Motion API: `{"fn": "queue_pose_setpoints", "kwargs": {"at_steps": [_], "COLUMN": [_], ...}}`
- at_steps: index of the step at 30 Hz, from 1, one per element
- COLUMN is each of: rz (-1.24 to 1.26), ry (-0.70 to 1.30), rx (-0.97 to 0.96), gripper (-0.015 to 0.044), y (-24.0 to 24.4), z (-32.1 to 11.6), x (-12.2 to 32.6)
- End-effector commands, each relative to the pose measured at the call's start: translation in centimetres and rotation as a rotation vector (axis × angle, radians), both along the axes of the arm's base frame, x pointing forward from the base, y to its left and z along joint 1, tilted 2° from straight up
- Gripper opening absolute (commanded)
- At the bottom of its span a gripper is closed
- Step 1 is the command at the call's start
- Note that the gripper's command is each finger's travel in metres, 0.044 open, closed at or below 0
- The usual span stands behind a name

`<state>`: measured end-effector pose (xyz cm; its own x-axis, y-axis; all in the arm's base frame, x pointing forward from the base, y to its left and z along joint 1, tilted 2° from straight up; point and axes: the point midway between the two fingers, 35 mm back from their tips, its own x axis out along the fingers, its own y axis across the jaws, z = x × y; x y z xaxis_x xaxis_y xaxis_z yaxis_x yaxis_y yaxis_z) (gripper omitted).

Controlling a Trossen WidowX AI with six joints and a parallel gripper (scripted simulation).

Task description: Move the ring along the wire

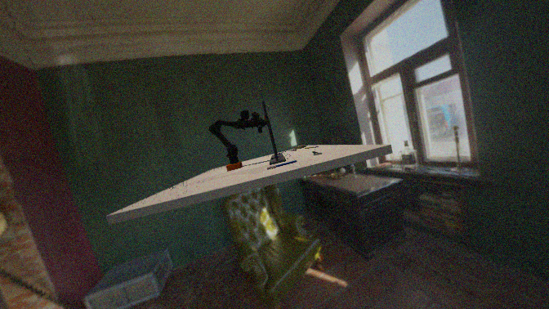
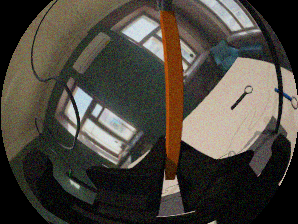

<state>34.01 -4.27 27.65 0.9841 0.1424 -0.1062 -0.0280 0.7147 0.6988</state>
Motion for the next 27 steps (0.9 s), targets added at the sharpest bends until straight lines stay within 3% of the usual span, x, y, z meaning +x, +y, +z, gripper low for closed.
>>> {"fn": "queue_pose_setpoints", "kwargs": {"at_steps": [1, 17, 27], "rz": [0.044, 0.280, 0.311], "ry": [0.032, 0.169, 0.152], "rx": [0.082, 0.457, 0.646], "gripper": [-0.0150, -0.0150, -0.0150], "y": [0.9, 2.9, 3.5], "z": [1.4, 7.1, 10.0], "x": [-0.8, -4.0, -4.2]}}
